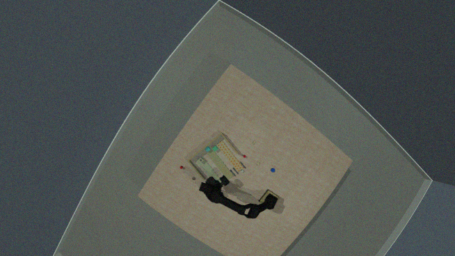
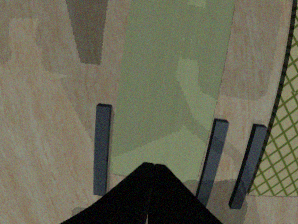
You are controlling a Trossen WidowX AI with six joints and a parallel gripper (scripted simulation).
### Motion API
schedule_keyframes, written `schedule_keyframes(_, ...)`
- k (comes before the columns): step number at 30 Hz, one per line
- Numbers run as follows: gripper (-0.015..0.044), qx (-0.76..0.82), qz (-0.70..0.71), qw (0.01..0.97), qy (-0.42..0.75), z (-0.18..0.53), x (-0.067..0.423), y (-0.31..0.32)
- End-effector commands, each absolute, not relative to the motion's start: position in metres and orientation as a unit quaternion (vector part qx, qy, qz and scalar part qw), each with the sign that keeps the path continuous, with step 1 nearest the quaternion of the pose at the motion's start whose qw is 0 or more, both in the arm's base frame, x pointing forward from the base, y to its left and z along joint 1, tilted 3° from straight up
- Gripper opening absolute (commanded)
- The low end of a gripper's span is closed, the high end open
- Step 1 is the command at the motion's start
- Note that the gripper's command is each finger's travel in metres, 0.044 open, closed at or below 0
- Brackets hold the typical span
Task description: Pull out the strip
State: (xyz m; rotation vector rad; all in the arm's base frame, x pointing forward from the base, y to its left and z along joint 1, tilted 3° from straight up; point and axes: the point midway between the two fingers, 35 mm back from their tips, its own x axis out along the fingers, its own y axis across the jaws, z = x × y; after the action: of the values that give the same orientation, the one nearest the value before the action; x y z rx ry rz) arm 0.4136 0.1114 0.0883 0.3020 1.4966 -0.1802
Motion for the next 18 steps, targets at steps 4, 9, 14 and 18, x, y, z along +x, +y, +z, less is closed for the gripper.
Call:
schedule_keyframes(4, 0.0000, 0.137, -0.086, 0.717, 0.679, 0.075, 0.413, 0.111)
schedule_keyframes(9, 0.0000, 0.137, -0.086, 0.717, 0.679, 0.067, 0.413, 0.112)
schedule_keyframes(14, 0.0000, 0.137, -0.086, 0.717, 0.679, 0.059, 0.412, 0.112)
schedule_keyframes(18, 0.0000, 0.137, -0.086, 0.716, 0.679, 0.052, 0.412, 0.113)
